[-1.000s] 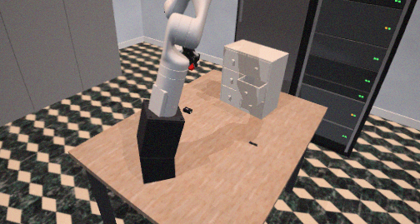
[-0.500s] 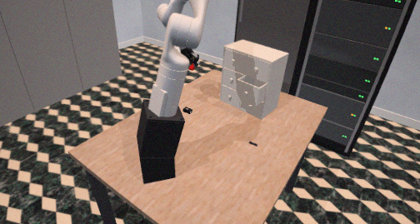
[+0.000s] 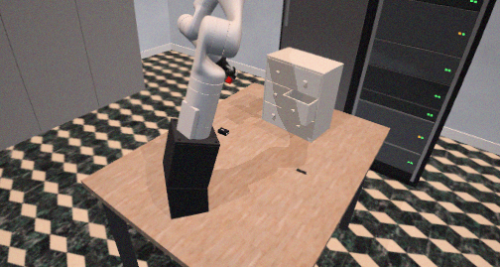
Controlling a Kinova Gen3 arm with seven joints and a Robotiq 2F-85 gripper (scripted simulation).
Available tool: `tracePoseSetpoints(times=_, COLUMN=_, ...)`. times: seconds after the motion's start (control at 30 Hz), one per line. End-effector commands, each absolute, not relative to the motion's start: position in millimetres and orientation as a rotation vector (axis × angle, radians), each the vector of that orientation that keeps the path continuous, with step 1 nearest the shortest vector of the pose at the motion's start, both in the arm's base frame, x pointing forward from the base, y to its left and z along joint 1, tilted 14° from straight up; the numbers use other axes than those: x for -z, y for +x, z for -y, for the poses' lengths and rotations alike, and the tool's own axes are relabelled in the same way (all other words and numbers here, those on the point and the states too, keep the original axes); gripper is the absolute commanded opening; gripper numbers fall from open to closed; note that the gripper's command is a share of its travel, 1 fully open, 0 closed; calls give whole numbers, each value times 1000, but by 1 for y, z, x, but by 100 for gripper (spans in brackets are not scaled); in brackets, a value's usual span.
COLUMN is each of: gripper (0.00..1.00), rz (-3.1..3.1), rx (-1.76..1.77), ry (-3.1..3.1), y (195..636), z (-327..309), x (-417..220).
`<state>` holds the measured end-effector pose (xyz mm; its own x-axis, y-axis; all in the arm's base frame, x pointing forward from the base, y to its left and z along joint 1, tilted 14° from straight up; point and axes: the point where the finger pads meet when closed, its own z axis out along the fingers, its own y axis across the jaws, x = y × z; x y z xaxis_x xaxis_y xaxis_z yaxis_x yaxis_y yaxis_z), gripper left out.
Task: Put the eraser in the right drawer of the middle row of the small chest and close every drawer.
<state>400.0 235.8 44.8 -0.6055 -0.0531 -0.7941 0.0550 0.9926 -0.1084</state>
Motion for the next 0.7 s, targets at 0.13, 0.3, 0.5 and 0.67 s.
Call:
tracePoseSetpoints(times=0.13, gripper=19, rz=-2156, rx=157, ry=-35, y=392, z=-238, x=-36)
tracePoseSetpoints(times=0.3, gripper=19, rz=-2122, rx=156, ry=-38, y=392, z=-238, x=-35)
tracePoseSetpoints(times=0.5, gripper=19, rz=-2054, rx=152, ry=-42, y=391, z=-238, x=-35)
tracePoseSetpoints(times=0.67, gripper=19, rz=-2000, rx=149, ry=-46, y=390, z=-238, x=-34)
